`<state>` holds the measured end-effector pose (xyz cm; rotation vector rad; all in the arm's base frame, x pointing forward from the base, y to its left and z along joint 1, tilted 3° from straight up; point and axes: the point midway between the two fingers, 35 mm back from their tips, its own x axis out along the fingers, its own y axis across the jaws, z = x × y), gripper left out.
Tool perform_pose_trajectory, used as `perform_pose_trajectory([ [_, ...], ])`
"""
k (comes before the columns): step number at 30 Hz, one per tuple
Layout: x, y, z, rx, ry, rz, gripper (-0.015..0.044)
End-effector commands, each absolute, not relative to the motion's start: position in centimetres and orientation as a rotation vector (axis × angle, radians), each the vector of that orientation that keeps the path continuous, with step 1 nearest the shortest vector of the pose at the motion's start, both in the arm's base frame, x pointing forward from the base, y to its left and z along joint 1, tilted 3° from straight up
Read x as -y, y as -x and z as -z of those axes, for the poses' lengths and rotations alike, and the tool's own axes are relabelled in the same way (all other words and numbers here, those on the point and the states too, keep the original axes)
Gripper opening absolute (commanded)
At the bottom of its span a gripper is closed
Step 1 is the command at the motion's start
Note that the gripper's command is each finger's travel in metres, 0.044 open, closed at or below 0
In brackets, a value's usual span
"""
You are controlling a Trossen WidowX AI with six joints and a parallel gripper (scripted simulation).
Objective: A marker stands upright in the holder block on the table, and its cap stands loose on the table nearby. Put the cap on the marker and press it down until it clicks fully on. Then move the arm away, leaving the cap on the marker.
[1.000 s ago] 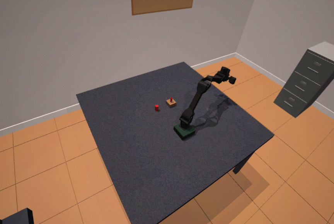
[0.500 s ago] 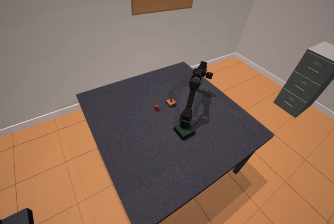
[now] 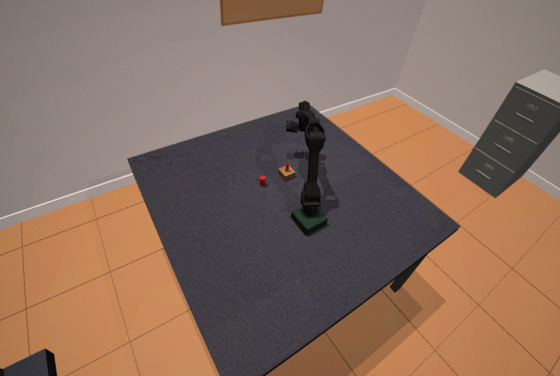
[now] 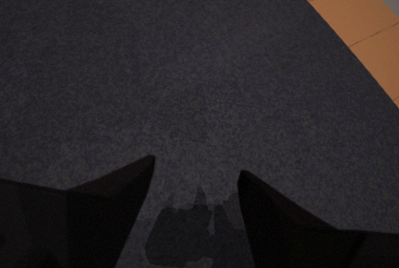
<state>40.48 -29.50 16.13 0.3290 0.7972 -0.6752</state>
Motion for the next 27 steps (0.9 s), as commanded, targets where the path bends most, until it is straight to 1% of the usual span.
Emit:
perform_pose_trajectory([
  [1, 22.2, -41.4, -15.0, -0.923, -0.321, 0.549, 0.025],
  [6, 14.4, -41.2, -14.2, -1.057, -0.285, 0.414, 0.025],
  [10, 8.2, -39.8, -13.7, -1.169, -0.24, 0.309, 0.025],
  [14, 2.4, -37.2, -13.3, -1.286, -0.177, 0.206, 0.025],
  [19, -3.9, -32.6, -13.2, -1.437, -0.067, 0.083, 0.025],
  [21, -5.4, -31.1, -13.2, -1.477, -0.032, 0.053, 0.025],
  [27, -5.6, -30.4, -13.2, -1.482, -0.028, 0.049, 0.025],
])
